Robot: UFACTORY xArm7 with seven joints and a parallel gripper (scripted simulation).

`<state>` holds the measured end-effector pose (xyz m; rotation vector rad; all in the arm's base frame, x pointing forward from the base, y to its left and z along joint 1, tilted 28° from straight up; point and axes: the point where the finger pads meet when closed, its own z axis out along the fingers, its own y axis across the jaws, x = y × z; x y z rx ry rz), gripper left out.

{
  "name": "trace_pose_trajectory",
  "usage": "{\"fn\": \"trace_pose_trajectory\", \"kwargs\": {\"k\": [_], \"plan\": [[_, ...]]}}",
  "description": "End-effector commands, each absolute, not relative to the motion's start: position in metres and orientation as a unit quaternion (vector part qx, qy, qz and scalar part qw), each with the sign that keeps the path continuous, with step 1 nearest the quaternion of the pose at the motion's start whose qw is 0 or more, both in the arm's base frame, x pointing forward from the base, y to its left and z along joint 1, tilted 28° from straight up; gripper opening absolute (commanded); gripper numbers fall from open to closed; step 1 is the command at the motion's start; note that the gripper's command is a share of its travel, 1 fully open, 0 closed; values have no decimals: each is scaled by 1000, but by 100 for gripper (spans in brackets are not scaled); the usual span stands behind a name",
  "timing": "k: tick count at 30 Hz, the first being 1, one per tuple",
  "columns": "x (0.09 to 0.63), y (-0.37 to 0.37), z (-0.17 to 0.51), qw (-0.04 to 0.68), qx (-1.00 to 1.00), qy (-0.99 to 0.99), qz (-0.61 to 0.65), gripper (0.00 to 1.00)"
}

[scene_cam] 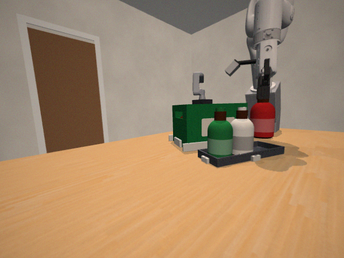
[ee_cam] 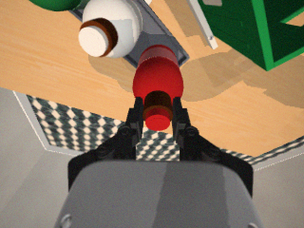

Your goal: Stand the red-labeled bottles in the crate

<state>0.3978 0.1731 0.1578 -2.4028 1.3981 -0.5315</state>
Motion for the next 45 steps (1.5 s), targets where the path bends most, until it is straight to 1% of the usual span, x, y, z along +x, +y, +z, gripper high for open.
{"fn": "trace_pose_trajectory", "kwargs": {"k": [1, 24, 45], "plan": [[396, 173, 164, 156, -839, 488, -187, 0], [386, 171, 184, 156, -839, 488, -186, 0], [385, 171, 186, 156, -839, 488, -186, 0]]}}
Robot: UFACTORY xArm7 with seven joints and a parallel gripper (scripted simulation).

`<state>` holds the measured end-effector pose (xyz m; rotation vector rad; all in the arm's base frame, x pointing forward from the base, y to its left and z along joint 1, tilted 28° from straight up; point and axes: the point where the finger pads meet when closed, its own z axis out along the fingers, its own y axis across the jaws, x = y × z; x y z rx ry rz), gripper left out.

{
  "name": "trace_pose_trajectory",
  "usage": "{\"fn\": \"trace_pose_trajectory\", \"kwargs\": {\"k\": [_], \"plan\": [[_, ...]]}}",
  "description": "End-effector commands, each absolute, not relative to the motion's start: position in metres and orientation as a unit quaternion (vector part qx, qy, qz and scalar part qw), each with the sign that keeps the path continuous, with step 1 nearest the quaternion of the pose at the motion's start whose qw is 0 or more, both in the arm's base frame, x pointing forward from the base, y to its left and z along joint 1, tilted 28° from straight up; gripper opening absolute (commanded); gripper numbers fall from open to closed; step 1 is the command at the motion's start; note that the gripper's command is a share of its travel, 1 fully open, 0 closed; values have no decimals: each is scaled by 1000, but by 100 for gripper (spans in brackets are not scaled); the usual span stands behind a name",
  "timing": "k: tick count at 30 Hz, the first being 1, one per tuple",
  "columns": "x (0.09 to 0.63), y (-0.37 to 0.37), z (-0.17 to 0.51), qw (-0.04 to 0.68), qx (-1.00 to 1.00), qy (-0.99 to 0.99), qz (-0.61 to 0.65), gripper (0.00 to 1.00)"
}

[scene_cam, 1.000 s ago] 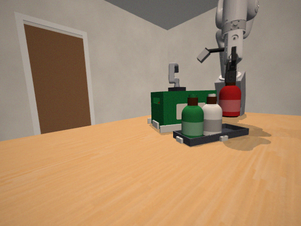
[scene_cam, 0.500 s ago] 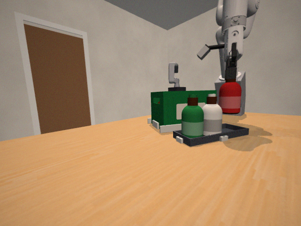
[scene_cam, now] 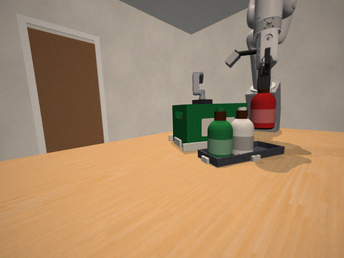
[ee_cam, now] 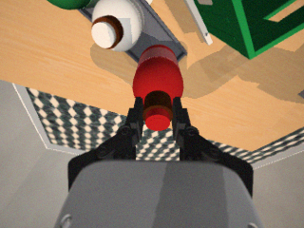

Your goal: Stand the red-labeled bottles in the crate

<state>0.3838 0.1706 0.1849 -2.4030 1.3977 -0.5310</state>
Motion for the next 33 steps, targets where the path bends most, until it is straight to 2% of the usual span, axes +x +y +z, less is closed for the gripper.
{"fn": "trace_pose_trajectory", "kwargs": {"k": [1, 33], "plan": [[385, 171, 186, 156, -839, 488, -186, 0], [379, 170, 197, 156, -839, 488, -186, 0]]}}
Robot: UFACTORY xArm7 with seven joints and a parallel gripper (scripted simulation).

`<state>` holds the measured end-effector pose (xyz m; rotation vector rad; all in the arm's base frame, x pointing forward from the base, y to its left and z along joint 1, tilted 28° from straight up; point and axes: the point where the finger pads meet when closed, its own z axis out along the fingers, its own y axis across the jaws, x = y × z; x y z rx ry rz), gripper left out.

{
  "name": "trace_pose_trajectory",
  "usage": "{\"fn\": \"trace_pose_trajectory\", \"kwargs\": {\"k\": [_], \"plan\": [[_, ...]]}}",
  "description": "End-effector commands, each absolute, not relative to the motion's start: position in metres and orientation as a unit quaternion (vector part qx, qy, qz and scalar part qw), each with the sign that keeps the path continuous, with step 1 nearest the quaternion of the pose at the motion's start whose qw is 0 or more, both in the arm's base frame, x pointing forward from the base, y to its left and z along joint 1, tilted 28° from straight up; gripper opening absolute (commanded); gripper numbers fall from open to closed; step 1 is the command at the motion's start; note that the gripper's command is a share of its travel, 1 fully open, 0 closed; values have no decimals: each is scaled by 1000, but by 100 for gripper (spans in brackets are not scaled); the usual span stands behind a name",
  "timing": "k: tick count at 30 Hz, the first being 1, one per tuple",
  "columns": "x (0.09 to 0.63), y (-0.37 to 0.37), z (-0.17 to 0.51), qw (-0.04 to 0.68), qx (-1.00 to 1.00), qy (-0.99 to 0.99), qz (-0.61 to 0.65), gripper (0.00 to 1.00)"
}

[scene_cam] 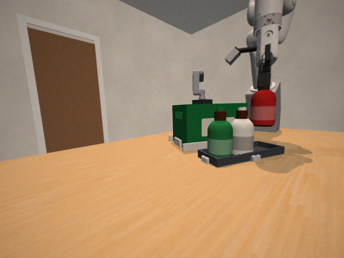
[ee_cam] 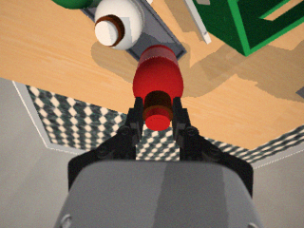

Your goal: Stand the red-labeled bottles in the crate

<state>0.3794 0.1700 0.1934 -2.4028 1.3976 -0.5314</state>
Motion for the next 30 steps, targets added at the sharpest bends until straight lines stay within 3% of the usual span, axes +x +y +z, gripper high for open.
{"fn": "trace_pose_trajectory", "kwargs": {"k": [1, 30], "plan": [[378, 170, 198, 156, -839, 488, -186, 0], [366, 168, 221, 156, -839, 488, -186, 0]]}}
